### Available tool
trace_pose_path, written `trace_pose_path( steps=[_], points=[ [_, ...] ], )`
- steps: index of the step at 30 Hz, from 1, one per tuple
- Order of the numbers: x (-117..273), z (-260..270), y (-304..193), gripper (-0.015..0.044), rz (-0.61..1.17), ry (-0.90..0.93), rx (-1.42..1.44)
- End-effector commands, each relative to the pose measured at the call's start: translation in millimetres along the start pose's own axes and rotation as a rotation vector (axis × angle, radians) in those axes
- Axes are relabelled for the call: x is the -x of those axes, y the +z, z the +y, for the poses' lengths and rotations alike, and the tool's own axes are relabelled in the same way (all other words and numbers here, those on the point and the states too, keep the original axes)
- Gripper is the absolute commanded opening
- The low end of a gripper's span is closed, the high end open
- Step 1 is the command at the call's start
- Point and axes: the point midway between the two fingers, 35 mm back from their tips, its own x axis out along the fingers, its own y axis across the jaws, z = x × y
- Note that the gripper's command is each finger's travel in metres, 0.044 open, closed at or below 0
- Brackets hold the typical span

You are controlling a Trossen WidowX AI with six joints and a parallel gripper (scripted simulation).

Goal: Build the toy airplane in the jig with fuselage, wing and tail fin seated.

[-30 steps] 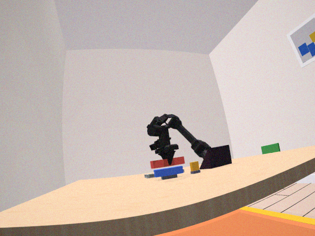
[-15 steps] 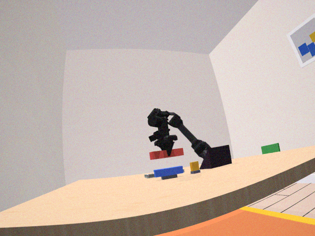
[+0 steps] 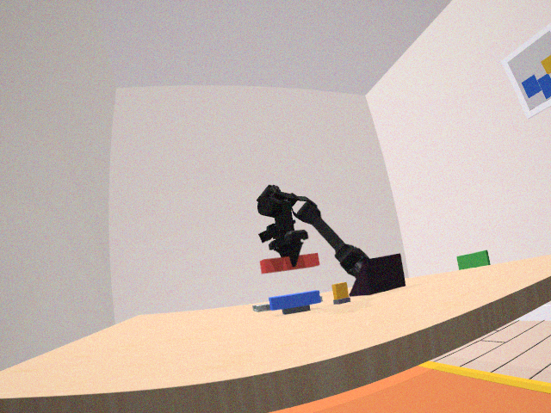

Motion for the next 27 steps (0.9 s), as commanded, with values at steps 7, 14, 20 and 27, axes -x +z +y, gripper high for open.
trace_pose_path(
  steps=[7,14,20,27],
  points=[
    [-14.1,-30.3,2.1,0.0000,-0.006,0.008,-0.021],
    [-24.9,-50.8,1.0,0.0000,-0.007,0.010,-0.036],
    [-34.1,-68.0,-1.5,0.0000,-0.008,0.008,-0.049],
    [-44.7,-87.7,-6.2,0.0000,-0.008,0.002,-0.065]
  ],
)
